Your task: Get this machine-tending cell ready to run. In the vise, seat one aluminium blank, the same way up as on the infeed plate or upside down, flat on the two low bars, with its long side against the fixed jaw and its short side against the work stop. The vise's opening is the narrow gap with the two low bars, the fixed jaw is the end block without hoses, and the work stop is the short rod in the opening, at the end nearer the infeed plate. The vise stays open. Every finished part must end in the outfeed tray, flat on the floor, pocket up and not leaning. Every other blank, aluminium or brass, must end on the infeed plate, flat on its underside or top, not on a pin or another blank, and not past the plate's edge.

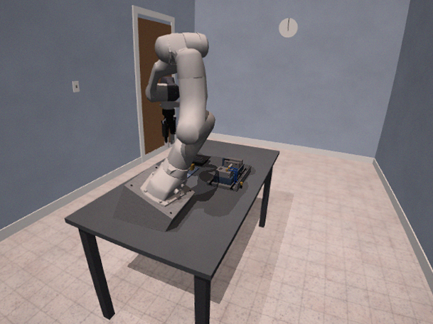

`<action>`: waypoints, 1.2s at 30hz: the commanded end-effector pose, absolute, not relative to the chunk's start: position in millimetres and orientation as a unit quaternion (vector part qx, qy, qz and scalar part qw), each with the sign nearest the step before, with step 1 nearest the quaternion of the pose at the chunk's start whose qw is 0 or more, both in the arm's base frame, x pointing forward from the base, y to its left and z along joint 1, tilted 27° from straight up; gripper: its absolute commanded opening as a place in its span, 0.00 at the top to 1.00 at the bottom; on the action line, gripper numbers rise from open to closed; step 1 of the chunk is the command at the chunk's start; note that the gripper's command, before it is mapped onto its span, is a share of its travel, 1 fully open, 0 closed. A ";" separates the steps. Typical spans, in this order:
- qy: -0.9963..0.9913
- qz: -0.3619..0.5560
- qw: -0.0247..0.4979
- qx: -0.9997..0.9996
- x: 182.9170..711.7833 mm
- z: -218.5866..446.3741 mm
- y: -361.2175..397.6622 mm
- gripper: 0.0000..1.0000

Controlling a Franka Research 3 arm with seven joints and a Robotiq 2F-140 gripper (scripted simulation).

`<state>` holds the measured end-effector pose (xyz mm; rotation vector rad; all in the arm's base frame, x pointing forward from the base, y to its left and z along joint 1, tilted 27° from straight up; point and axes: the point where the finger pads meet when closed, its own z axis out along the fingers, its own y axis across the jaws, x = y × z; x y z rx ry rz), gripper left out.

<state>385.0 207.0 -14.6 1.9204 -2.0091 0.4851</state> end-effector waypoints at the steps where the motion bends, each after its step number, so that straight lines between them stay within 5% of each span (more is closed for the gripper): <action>1: -0.706 0.171 0.159 0.669 385.5 -15.1 205.4 0.60; 36: -0.706 0.170 0.158 0.669 385.2 -64.7 181.0 0.60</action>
